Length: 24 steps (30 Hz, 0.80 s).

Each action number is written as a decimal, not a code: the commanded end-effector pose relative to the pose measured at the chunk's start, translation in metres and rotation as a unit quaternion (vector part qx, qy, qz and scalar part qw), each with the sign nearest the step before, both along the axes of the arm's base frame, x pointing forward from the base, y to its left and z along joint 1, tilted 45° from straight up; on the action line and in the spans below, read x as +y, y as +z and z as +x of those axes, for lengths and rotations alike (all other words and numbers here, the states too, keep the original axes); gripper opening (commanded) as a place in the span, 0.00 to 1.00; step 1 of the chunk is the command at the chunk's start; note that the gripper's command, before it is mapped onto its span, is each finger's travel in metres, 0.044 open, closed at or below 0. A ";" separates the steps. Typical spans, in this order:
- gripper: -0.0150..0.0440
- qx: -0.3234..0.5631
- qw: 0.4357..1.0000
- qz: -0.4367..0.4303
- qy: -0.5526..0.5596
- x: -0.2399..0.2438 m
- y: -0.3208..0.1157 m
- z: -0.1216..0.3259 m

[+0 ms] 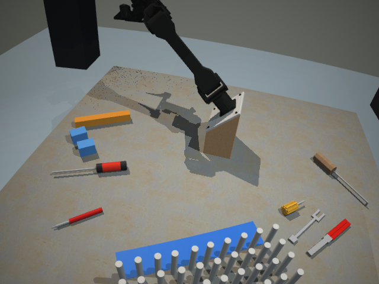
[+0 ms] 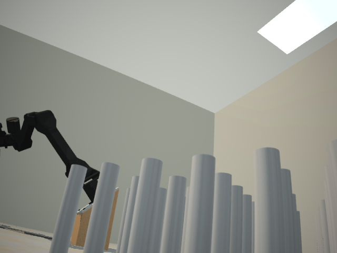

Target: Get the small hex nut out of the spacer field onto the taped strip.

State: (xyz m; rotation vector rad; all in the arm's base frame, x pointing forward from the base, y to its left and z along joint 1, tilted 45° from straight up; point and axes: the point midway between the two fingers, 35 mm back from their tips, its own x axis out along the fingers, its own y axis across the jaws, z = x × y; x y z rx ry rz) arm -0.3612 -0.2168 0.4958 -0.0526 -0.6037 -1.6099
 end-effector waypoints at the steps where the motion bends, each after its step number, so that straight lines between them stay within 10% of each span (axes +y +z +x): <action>1: 0.98 0.000 1.000 0.000 0.001 -0.001 0.000 0.000; 24: 1.00 0.040 0.985 -0.028 0.167 -0.180 -0.021 0.177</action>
